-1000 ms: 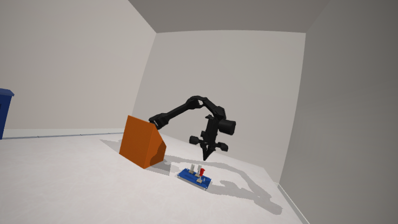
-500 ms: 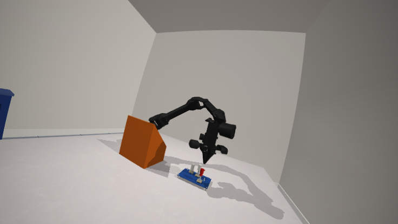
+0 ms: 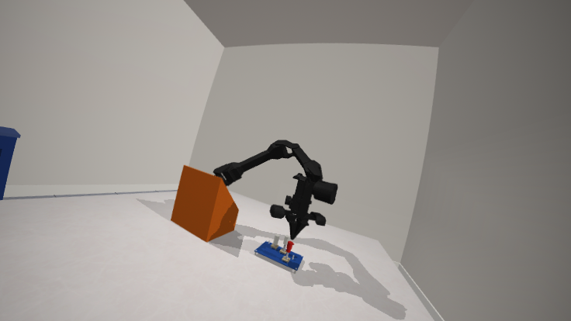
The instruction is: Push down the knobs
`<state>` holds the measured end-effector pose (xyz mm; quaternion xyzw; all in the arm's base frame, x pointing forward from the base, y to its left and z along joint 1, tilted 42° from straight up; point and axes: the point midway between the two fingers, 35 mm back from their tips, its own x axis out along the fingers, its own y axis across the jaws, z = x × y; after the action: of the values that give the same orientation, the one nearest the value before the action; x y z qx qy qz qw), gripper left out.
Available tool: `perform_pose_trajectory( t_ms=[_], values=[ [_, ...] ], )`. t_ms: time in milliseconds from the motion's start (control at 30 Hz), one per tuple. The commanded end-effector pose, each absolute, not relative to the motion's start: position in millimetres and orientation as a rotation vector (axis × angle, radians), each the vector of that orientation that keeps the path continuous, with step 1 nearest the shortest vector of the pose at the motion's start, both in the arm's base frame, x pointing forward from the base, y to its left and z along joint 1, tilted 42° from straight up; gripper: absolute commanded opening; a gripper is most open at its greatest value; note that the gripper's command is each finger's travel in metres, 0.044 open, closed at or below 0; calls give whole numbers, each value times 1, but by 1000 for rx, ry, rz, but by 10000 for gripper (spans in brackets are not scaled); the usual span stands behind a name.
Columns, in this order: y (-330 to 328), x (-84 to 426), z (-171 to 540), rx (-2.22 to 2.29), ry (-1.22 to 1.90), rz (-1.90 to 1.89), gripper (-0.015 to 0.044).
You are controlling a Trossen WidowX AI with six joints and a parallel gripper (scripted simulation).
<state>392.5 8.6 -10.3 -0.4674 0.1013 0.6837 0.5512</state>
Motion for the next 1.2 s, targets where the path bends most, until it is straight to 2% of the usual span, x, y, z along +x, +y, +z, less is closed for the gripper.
perform_pose_trajectory(
  t_ms=[0,1167],
  values=[
    [13,391,-16,-1095,243,1617,0],
    [16,392,-20,-1095,243,1617,0]
  ],
)
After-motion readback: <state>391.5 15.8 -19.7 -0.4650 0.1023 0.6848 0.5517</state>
